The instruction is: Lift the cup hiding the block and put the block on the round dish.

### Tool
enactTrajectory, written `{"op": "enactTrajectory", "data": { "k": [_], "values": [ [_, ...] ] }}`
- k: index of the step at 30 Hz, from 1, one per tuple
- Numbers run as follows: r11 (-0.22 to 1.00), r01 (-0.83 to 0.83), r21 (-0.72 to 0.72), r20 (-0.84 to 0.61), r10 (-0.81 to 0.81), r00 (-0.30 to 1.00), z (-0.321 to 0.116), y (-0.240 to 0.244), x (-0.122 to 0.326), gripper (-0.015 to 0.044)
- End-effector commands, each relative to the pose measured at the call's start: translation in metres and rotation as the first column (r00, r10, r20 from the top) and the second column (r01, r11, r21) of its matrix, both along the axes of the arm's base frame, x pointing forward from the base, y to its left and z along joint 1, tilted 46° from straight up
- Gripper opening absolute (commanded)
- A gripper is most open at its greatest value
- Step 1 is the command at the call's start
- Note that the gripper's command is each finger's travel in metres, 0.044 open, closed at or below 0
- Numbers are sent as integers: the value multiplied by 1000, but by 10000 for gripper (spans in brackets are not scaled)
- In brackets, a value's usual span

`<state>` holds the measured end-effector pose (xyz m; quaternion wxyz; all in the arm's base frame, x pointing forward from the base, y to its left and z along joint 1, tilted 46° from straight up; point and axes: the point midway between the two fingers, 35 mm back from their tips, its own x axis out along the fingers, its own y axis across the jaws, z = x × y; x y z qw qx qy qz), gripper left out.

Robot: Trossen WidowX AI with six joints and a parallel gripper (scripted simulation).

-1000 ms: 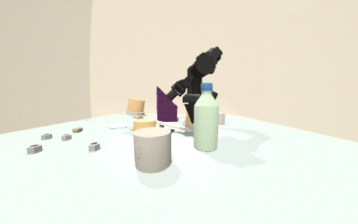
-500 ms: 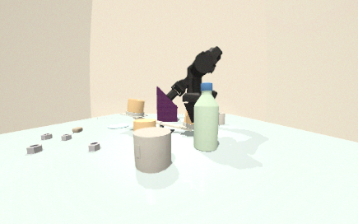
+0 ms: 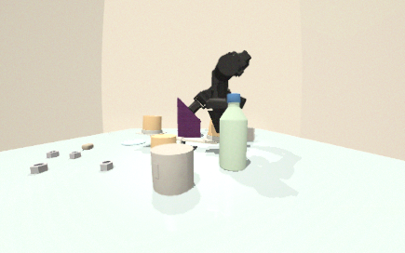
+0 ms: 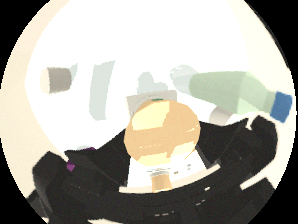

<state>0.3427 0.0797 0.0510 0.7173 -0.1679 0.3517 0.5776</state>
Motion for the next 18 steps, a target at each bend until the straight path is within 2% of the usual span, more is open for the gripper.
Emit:
{"op": "enactTrajectory", "data": {
  "k": [1, 18],
  "values": [
    [1000, 4, -4, 10, -4, 1000, 5, -6, 3, 0],
    [1000, 4, -7, 10, -4, 1000, 19, -23, 3, 0]
  ]
}}
